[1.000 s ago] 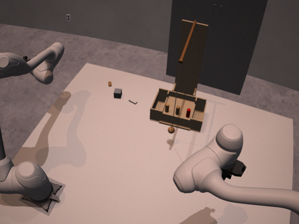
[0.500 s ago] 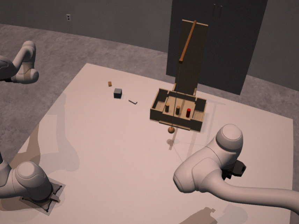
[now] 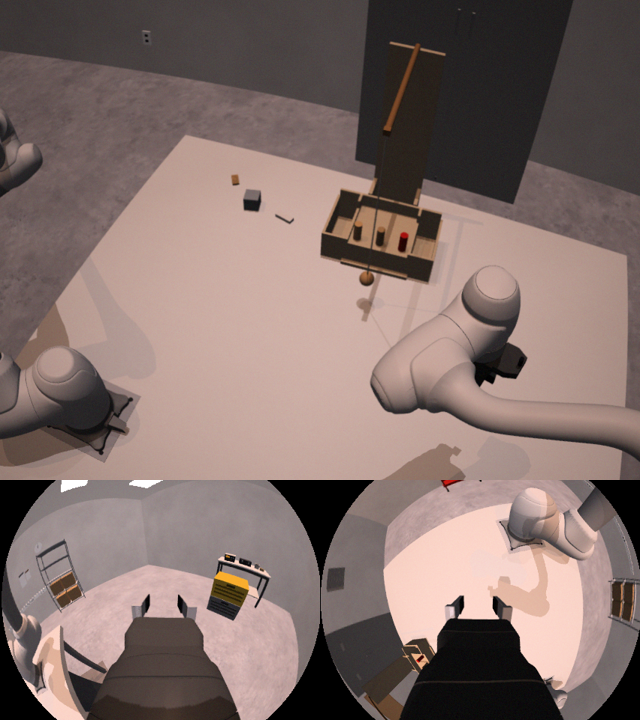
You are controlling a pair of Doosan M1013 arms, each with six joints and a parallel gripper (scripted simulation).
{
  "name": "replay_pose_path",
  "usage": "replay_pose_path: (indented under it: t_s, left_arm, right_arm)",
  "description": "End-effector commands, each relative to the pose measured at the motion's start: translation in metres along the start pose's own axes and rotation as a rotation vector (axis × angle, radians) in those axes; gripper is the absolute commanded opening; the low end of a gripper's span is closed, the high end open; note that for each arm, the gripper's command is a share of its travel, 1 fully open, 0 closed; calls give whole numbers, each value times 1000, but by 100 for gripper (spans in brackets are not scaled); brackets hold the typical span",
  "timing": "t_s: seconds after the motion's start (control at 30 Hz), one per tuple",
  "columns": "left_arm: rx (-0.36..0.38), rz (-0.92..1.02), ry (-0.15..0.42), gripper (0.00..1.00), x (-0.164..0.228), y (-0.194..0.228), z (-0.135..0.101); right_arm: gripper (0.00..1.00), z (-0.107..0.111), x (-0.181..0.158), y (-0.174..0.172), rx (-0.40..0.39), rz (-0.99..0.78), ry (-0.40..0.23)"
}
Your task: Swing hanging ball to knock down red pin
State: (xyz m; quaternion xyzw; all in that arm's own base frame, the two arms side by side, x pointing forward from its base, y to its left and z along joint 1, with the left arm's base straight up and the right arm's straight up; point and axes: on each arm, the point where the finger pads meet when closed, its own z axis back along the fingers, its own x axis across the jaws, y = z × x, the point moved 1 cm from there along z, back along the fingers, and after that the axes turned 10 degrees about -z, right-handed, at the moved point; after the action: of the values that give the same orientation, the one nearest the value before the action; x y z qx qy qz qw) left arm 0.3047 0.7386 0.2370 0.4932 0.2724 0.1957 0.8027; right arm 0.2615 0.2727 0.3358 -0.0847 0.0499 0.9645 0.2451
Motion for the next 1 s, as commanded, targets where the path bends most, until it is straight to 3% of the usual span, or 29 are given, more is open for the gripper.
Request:
replay_pose_path:
  t_s: [0.0,0.23,0.43,0.5,0.53,0.7,0.97]
  left_arm:
    - [-69,97,84,100,-55,-8,-41]
    - [-224,360,342,100,-156,-40,-88]
    - [-328,571,572,100,-249,-79,-109]
    - [-328,571,572,100,-249,-79,-109]
    - [-343,604,611,100,-293,-98,-116]
    - [-408,761,802,100,-356,-132,-108]
    - [-482,975,1096,100,-417,-173,-78]
  right_arm:
    - [100,0,0,0,-1,0,0]
    - [100,0,0,0,-1,0,0]
    - [100,0,0,0,-1,0,0]
    - [100,0,0,0,-1,0,0]
    - [100,0,0,0,-1,0,0]
    - [100,0,0,0,-1,0,0]
    - [100,0,0,0,-1,0,0]
